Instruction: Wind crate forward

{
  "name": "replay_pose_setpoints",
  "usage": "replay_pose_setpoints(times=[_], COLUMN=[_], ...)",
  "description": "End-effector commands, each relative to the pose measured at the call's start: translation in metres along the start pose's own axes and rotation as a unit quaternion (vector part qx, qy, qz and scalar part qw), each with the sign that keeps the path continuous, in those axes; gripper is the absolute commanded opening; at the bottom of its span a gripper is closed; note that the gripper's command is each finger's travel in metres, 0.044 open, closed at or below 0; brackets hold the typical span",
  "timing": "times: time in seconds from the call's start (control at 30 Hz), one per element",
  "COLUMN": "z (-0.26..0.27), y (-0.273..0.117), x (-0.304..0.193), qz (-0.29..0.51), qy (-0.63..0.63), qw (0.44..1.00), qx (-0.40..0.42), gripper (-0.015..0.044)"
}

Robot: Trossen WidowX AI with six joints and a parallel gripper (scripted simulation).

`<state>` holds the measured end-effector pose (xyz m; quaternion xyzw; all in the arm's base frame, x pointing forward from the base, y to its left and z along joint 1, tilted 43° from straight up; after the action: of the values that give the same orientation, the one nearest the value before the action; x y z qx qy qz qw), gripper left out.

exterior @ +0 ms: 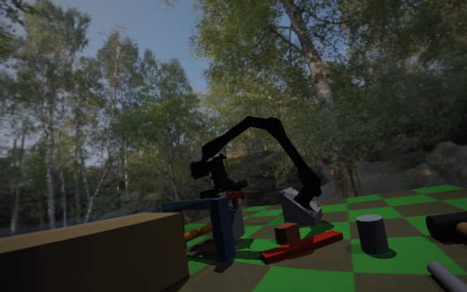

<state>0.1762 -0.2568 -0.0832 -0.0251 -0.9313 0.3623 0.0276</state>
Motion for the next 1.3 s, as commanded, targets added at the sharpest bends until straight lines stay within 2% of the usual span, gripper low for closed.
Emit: replay_pose_setpoints(times=[0.0, 0.9, 0.93, 1.27], z=[0.0048, 0.0059, 0.0002, 0.0002], y=[0.0034, 0.0032, 0.0, 0.0], x=[-0.0006, -0.0013, -0.0002, -0.0002], qz=[0.023, 0.028, 0.002, 0.002], qy=[0.087, 0.129, 0.011, 0.011], qw=[0.996, 0.991, 1.0, 1.0], qx=[-0.009, -0.012, 0.0, 0.0], gripper=[0.0, 0.0, 0.0026, 0.0289])
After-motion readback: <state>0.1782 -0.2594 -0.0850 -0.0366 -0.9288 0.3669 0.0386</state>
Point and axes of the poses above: the point midway between the two fingers, 35 mm back from their tips, its own y axis out along the fingers, its own z axis across the jaws, x = y × z, the point moved 4 cm from there along -y, back along the fingers, and after that the axes turned 15 degrees about y, right-handed, at the moved point
